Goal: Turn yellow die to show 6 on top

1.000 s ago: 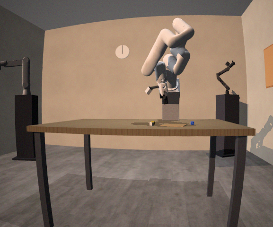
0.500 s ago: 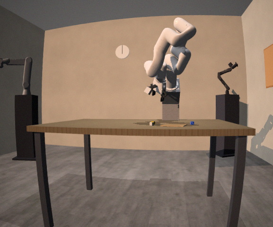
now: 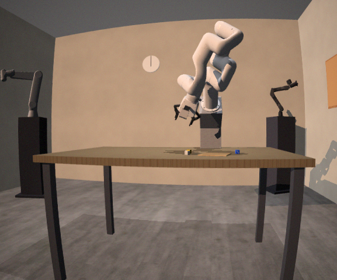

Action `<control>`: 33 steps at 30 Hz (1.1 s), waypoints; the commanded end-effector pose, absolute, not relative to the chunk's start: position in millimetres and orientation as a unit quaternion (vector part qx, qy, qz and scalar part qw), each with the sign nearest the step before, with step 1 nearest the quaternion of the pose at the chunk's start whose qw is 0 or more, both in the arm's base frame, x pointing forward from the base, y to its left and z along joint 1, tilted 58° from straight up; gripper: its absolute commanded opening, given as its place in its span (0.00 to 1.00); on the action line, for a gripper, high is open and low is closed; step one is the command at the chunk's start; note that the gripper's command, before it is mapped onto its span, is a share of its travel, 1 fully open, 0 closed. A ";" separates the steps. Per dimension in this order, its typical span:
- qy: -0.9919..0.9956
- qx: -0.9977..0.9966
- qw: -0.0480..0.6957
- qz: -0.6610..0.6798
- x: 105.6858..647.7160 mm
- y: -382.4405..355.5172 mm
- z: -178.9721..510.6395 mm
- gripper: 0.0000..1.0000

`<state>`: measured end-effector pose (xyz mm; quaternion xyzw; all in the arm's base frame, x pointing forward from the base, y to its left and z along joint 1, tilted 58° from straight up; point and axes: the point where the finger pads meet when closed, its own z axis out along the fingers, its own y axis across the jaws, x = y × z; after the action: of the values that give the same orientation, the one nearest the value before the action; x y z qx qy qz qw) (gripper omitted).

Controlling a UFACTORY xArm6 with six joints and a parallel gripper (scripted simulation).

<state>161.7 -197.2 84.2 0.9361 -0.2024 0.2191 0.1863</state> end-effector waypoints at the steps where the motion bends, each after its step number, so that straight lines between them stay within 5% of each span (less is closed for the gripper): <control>1: -0.144 0.938 0.200 0.246 171.2 -209.2 90.0 1.00; 33: 0.341 0.811 0.287 0.380 314.1 -189.8 178.0 1.00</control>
<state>300.1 -199.6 169.4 0.8340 0.2856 0.3608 0.3044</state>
